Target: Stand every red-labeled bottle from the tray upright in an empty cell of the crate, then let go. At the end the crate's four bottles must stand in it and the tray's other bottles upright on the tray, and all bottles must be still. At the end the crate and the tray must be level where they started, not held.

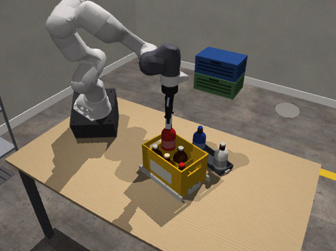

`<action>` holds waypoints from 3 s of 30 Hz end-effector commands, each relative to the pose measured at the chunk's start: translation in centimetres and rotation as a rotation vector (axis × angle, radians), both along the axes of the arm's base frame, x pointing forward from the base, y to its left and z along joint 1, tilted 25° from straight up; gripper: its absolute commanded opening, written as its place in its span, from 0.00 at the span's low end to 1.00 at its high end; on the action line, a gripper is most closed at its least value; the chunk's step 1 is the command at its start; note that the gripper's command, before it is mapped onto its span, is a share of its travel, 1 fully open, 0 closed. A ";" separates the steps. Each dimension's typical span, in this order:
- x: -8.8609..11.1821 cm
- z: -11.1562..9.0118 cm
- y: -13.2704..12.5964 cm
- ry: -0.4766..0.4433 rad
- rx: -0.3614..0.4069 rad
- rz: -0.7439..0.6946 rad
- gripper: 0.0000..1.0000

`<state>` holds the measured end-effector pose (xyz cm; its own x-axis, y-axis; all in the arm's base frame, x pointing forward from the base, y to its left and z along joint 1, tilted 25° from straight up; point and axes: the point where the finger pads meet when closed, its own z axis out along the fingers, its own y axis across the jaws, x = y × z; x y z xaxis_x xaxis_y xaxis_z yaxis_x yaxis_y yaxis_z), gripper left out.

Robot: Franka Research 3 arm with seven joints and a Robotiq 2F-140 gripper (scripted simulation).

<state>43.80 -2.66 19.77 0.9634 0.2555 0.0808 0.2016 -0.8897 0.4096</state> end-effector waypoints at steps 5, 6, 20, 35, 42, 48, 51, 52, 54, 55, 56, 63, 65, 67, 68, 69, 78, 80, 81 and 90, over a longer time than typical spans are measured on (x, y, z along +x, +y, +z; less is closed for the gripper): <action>0.3 0.3 0.1 -0.012 0.001 0.003 0.00; 0.3 0.3 0.1 -0.012 0.001 0.003 0.00; 0.5 -0.2 -0.1 -0.012 0.001 0.003 0.00; 0.7 -1.5 -0.6 -0.012 0.001 0.003 0.00; 0.9 -2.3 -0.9 -0.012 0.001 0.003 0.00; 1.0 -2.7 -1.1 -0.012 0.001 0.003 0.00; 1.0 -2.9 -1.2 -0.012 0.001 0.003 0.00; 1.0 -2.9 -1.2 -0.012 0.001 0.003 0.00; 1.0 -3.1 -1.3 -0.012 0.001 0.003 0.00; 1.1 -3.1 -1.3 -0.012 0.001 0.003 0.00; 1.1 -3.2 -1.3 -0.012 0.001 0.003 0.00; 1.1 -3.3 -1.4 -0.012 0.001 0.003 0.00; 1.1 -3.3 -1.4 -0.012 0.001 0.003 0.00; 1.1 -3.3 -1.4 -0.012 0.001 0.003 0.00; 1.1 -3.3 -1.4 -0.012 0.001 0.003 0.00; 1.1 -3.3 -1.4 -0.012 0.001 0.003 0.00; 1.1 -3.3 -1.4 -0.012 0.001 0.003 0.00; 1.1 -3.3 -1.4 -0.012 0.001 0.003 0.00; 1.1 -3.3 -1.4 -0.012 0.001 0.003 0.00; 1.1 -3.3 -1.4 -0.012 0.001 0.003 0.00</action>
